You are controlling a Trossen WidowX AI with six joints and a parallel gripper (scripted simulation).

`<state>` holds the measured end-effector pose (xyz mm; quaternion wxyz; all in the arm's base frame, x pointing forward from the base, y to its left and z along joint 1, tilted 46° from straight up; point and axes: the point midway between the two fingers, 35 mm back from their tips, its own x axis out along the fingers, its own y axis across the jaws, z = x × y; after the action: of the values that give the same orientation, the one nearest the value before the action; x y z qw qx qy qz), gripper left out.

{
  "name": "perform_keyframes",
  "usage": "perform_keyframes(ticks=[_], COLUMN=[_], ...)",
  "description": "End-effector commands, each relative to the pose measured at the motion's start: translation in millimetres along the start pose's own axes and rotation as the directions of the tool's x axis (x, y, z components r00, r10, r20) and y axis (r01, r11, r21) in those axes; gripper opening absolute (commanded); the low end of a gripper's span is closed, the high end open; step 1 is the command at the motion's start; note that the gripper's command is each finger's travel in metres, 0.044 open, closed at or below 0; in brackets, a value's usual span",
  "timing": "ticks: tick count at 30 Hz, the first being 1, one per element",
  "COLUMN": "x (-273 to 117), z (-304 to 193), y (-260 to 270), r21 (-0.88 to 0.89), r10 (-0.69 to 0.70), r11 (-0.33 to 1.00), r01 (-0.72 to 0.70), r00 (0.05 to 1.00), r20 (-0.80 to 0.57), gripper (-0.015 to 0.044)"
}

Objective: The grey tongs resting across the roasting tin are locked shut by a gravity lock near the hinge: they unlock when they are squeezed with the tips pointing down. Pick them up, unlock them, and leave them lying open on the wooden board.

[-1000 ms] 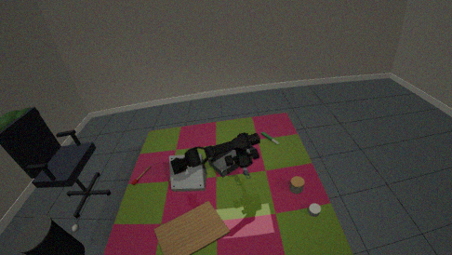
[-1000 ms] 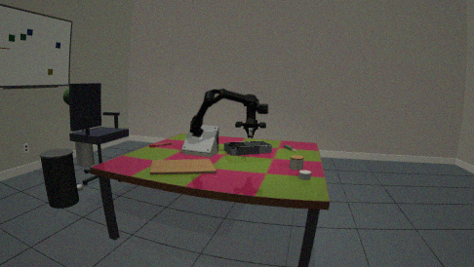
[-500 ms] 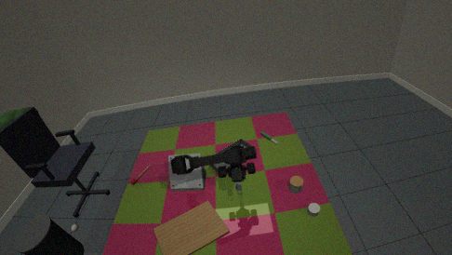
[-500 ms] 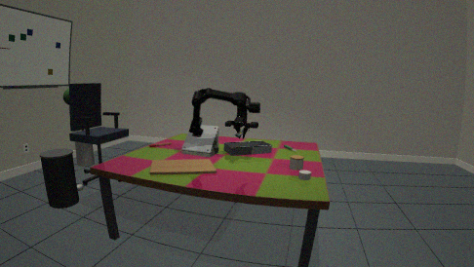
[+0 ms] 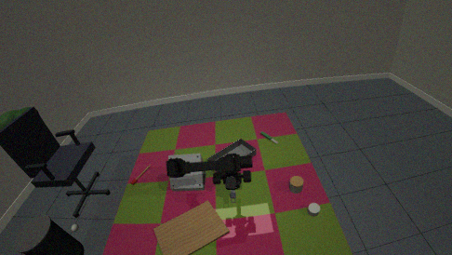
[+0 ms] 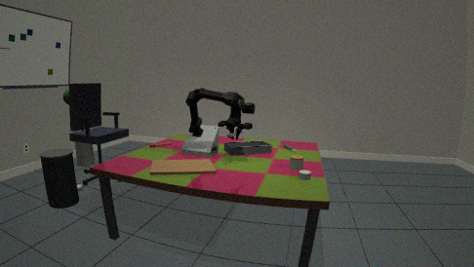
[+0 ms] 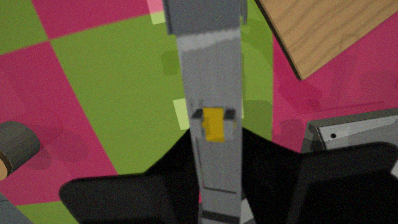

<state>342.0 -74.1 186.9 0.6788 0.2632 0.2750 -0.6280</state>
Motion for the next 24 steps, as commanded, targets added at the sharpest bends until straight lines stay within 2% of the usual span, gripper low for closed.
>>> perform_keyframes(ticks=[1, 24], x=[2.8, 28.3], z=[19.9, 116.1], y=[-10.4, -95.4], r21=[0.035, 0.208], r10=[-0.001, -0.017], r11=[0.999, 0.977], r01=[0.002, 0.042], r00=[1.000, 0.992], r20=[-0.023, -0.124], gripper=[-0.0150, -0.0150])
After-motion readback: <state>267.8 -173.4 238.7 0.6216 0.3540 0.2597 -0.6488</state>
